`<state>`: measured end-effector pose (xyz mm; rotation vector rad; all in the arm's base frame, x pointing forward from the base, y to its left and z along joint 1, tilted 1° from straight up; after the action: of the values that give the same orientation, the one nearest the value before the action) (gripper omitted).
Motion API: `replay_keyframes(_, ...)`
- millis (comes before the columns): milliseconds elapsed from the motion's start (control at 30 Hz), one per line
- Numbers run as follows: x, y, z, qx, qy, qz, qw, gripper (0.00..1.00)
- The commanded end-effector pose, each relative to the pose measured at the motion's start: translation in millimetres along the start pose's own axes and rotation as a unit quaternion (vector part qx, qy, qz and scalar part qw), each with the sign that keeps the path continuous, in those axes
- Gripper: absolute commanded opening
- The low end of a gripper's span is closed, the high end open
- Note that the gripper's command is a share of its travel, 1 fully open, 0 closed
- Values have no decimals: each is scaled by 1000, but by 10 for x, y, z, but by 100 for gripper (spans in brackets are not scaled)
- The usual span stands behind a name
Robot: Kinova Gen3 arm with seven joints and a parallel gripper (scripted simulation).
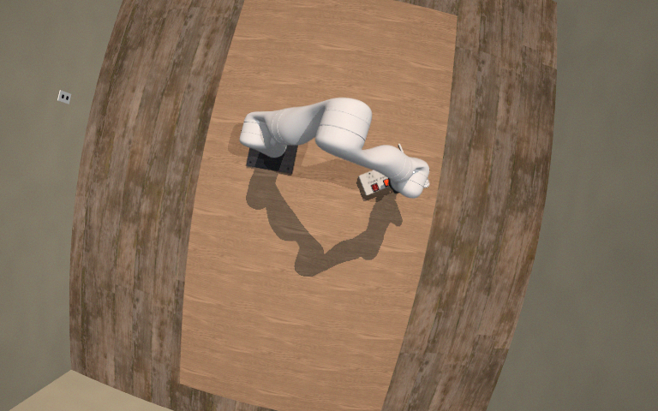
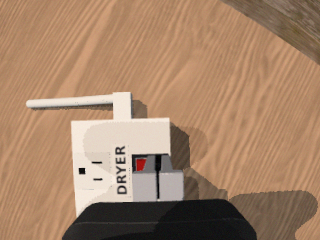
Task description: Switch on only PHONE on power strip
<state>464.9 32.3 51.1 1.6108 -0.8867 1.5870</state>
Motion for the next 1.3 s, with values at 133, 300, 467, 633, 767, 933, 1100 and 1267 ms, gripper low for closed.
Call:
replay_keyframes(133, -6, -1, 0, 0, 0, 0, 1000, 0)
replay_keyframes(300, -6, -1, 0, 0, 0, 0, 1000, 0)
replay_keyframes(467, -8, -1, 0, 0, 0, 0, 1000, 0)
replay_keyframes(633, -11, -1, 0, 0, 0, 0, 1000, 0)
replay_keyframes(767, -11, -1, 0, 0, 0, 0, 1000, 0)
replay_keyframes(933, -11, -1, 0, 0, 0, 0, 1000, 0)
replay_keyframes(1100, 30, -1, 0, 0, 0, 0, 1000, 0)
replay_keyframes(1267, 98, -1, 0, 0, 0, 0, 1000, 0)
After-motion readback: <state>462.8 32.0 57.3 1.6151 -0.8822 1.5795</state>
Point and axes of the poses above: the point where the finger pads meet when closed, its own x axis back along the fingers, its own z axis across the jaws, y = z × x, the point moved 1 cm from there along x, back along the fingers, and after that the axes turned 10 degrees about -x, right-handed, at the moved point
